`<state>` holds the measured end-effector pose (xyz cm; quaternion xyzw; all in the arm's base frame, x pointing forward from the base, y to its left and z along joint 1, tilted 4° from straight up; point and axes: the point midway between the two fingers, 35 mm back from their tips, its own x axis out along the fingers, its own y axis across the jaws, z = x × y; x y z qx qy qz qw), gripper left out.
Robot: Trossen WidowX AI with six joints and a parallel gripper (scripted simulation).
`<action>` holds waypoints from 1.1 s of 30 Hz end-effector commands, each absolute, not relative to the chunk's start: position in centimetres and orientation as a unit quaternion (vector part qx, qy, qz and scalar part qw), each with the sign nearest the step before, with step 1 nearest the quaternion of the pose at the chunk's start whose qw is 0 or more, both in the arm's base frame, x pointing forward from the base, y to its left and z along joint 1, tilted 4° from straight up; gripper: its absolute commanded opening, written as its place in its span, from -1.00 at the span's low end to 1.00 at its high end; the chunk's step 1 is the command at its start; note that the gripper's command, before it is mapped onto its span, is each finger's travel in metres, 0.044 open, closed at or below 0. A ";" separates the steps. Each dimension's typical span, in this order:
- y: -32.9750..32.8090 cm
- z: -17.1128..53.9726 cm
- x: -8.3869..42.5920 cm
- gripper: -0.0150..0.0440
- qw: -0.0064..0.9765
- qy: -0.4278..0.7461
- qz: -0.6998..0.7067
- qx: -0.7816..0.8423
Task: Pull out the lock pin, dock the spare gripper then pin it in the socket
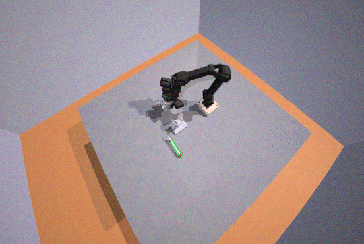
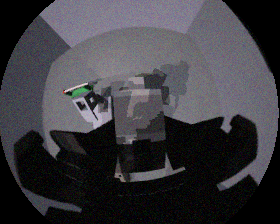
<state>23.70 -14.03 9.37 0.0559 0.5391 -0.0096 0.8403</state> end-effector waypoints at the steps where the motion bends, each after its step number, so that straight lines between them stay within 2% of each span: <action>1: -13.3 9.9 24.3 -0.49 0.831 0.552 -0.003 0.062; 33: -4.9 12.2 24.4 -0.49 0.682 0.728 0.018 0.072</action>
